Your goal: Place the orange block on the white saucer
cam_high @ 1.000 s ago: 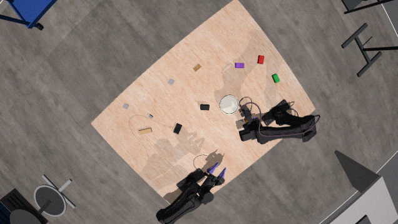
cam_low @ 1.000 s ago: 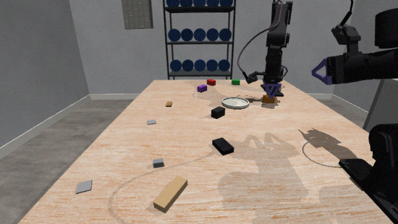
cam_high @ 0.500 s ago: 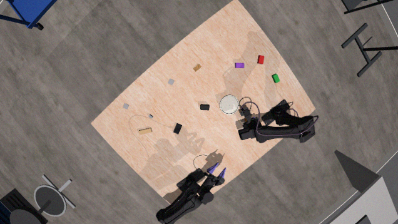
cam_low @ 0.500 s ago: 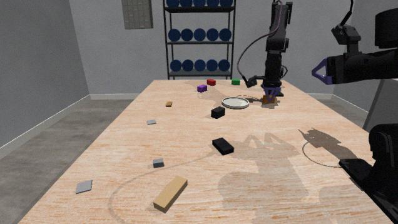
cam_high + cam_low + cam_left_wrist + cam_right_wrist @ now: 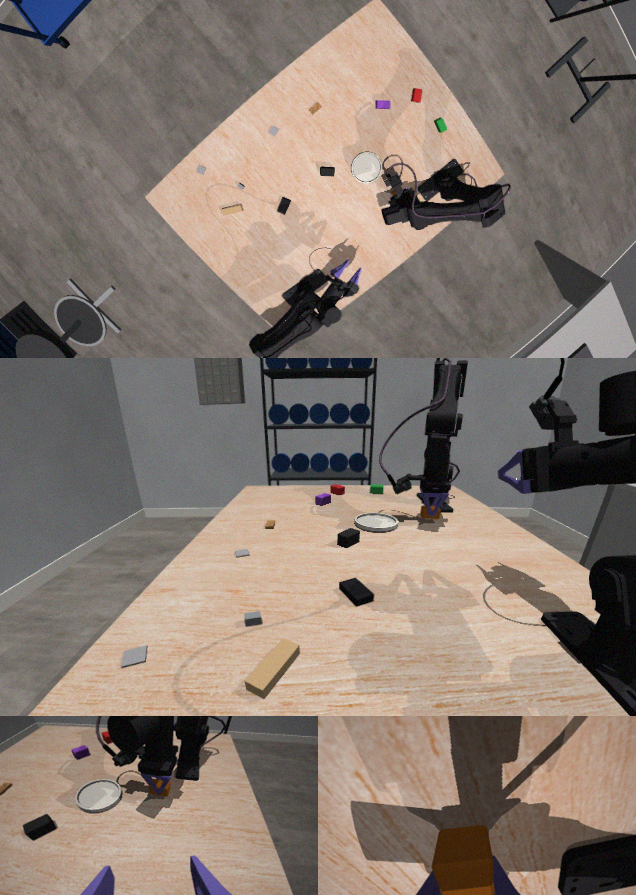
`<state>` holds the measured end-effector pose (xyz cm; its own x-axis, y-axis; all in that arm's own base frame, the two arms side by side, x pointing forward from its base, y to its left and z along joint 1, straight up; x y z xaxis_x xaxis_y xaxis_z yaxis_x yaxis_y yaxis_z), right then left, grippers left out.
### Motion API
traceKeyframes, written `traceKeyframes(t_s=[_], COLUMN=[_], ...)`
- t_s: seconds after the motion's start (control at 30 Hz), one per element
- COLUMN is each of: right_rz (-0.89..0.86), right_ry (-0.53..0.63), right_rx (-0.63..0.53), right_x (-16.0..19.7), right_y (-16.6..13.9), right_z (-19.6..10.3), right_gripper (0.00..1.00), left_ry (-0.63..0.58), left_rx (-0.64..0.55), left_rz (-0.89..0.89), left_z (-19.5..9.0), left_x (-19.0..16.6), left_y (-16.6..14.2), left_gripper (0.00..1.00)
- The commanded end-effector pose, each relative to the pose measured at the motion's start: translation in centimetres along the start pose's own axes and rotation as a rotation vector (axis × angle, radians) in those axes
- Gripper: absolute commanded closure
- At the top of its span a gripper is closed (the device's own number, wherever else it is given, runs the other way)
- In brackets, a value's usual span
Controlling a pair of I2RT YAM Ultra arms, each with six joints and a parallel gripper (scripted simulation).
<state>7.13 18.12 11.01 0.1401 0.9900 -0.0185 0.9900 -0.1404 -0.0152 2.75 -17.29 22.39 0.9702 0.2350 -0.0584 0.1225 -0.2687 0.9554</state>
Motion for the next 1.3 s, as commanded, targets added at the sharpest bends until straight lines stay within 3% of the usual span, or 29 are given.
traceKeyframes(t_s=[0.0, 0.23, 0.57, 0.87, 1.27], right_rz=[0.005, -0.061, -0.041, -0.015, -0.001], right_ry=[0.031, -0.004, 0.025, 0.048, 0.029], right_rx=[-0.027, -0.018, -0.029, -0.029, -0.016], right_x=[0.2, 0.3, 2.8, 4.5, 4.3], right_y=[0.1, 1.1, 7.7, 11.7, 11.7], right_z=[-3.5, -3.5, -5.9, -4.7, -4.5], right_gripper=[0.75, 0.75, 0.75, 0.75, 0.75], left_ry=[-0.004, 0.016, 0.206, 0.255, 0.256], left_rx=[-0.034, -0.050, -0.089, -0.100, -0.100], left_rz=[-0.007, -0.020, -0.076, -0.091, -0.088], left_z=[-0.3, -0.3, -0.5, -0.7, -0.7], left_x=[-0.1, 0.1, 2.0, 2.4, 2.5], left_y=[0.8, 1.0, 1.4, 1.5, 1.5], left_gripper=[0.45, 0.45, 0.45, 0.45, 0.45])
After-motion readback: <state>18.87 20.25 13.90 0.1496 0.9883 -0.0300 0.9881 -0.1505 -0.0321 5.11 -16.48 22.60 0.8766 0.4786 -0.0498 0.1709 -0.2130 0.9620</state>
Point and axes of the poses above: on each arm, the point where the finger pads meet when closed, its own z axis out along the fingers, its own x axis across the jaws, y = z × x, the point moved 8 cm from there along -z, back along the fingers, and after that the axes turned 1 degree about z, right-handed, at the moved point
